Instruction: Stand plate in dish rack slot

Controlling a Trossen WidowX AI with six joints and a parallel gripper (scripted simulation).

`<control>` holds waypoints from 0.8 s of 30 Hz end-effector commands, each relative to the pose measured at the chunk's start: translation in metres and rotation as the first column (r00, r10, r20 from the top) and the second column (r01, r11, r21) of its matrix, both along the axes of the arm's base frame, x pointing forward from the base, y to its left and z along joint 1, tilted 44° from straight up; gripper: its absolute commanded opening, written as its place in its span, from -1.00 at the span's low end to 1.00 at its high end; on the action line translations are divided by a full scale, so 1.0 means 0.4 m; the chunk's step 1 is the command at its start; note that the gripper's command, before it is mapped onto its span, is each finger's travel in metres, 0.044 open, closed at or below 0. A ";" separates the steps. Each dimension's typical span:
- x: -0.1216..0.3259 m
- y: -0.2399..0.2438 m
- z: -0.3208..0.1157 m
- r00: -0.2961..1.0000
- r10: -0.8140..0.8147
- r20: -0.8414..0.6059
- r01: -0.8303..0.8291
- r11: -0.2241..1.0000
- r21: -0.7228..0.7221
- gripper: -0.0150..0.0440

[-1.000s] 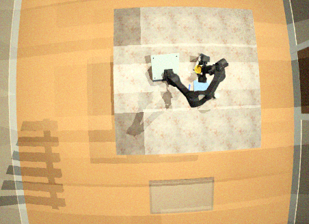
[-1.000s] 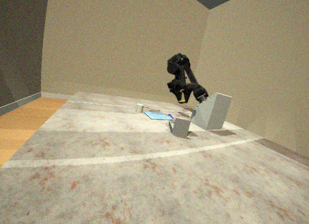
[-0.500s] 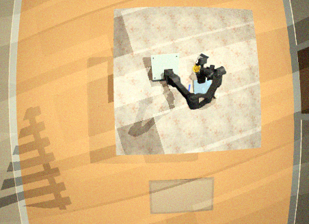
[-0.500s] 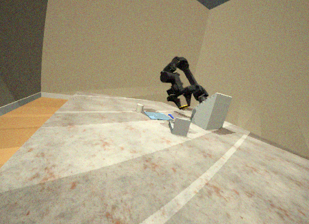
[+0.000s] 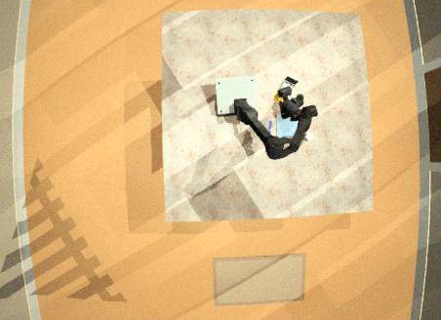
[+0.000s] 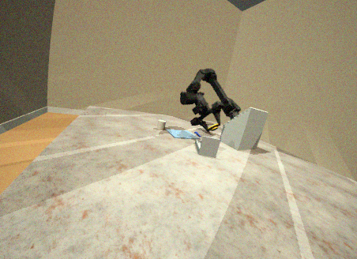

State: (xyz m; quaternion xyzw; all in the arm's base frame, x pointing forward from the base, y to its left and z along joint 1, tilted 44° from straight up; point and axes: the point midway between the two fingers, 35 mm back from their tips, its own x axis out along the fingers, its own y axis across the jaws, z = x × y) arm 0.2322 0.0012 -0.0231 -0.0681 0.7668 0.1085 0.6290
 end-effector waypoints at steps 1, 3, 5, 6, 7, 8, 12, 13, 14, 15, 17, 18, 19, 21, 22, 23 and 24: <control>-0.007 -0.005 -0.013 0.998 0.060 0.026 -0.062 0.995 0.079 -0.49; -0.006 -0.009 -0.017 0.995 0.089 0.047 -0.094 0.989 0.113 -0.49; -0.005 -0.012 -0.021 0.991 0.117 0.072 -0.127 0.981 0.145 -0.49; -0.004 -0.014 -0.023 0.988 0.131 0.085 -0.143 0.977 0.159 -0.49; -0.004 -0.016 -0.025 0.985 0.145 0.099 -0.160 0.972 0.174 -0.49; -0.003 -0.017 -0.027 0.981 0.158 0.113 -0.177 0.966 0.187 -0.49; 0.000 -0.025 -0.033 0.962 0.209 0.178 -0.248 0.940 0.234 -0.49; 0.001 -0.027 -0.034 0.955 0.221 0.195 -0.266 0.933 0.243 -0.49; 0.001 -0.029 -0.036 0.949 0.233 0.213 -0.284 0.925 0.252 -0.49; 0.002 -0.031 -0.037 0.942 0.245 0.232 -0.302 0.917 0.260 -0.49; 0.004 -0.035 -0.039 0.925 0.267 0.269 -0.339 0.901 0.272 -0.49; 0.005 -0.037 -0.040 0.916 0.278 0.289 -0.358 0.892 0.277 -0.49; 0.005 -0.039 -0.040 0.907 0.288 0.309 -0.376 0.883 0.281 -0.49; 0.007 -0.044 -0.042 0.885 0.308 0.348 -0.413 0.865 0.286 -0.49; 0.008 -0.046 -0.042 0.874 0.317 0.369 -0.432 0.855 0.287 -0.49; 0.009 -0.049 -0.043 0.861 0.327 0.389 -0.450 0.846 0.286 -0.49; 0.010 -0.051 -0.043 0.848 0.336 0.409 -0.468 0.836 0.285 -0.49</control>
